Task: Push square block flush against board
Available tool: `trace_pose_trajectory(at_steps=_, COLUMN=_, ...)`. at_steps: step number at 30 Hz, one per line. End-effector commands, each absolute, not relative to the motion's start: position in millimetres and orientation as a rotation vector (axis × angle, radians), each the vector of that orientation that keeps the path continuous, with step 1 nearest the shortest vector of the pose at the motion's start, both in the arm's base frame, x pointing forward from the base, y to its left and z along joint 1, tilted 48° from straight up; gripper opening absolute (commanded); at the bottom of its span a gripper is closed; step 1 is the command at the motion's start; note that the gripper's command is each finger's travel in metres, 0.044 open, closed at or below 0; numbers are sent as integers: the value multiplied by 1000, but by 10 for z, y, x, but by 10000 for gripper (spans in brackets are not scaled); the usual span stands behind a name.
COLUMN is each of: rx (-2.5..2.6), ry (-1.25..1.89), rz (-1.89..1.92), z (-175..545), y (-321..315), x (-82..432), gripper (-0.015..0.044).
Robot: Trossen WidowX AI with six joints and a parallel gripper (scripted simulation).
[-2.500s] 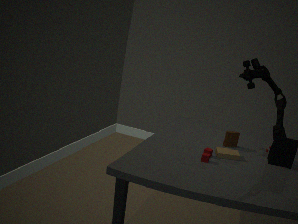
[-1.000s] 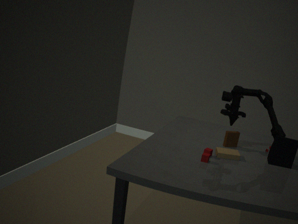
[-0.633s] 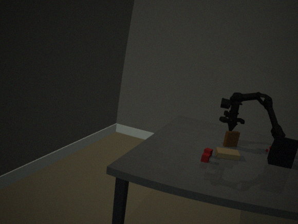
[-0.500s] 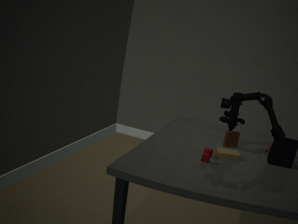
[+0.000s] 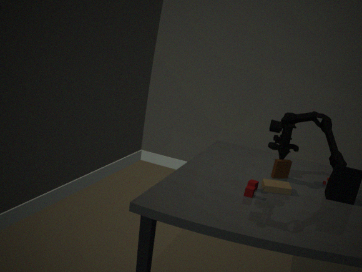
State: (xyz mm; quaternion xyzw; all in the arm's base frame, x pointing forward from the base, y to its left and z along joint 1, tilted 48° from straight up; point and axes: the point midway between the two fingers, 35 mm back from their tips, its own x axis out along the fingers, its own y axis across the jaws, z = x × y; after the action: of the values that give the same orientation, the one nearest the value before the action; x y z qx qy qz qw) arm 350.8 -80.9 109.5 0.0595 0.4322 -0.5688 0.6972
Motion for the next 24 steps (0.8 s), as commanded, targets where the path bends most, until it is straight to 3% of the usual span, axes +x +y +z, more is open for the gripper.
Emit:
trace_pose_trajectory(at_steps=1, rx=137, ry=964, rz=-1274, z=1050, y=-790, x=3473, gripper=0)
trace_pose_trajectory(at_steps=24, rx=136, ry=965, rz=-1274, z=875, y=-632, x=3318, gripper=0)
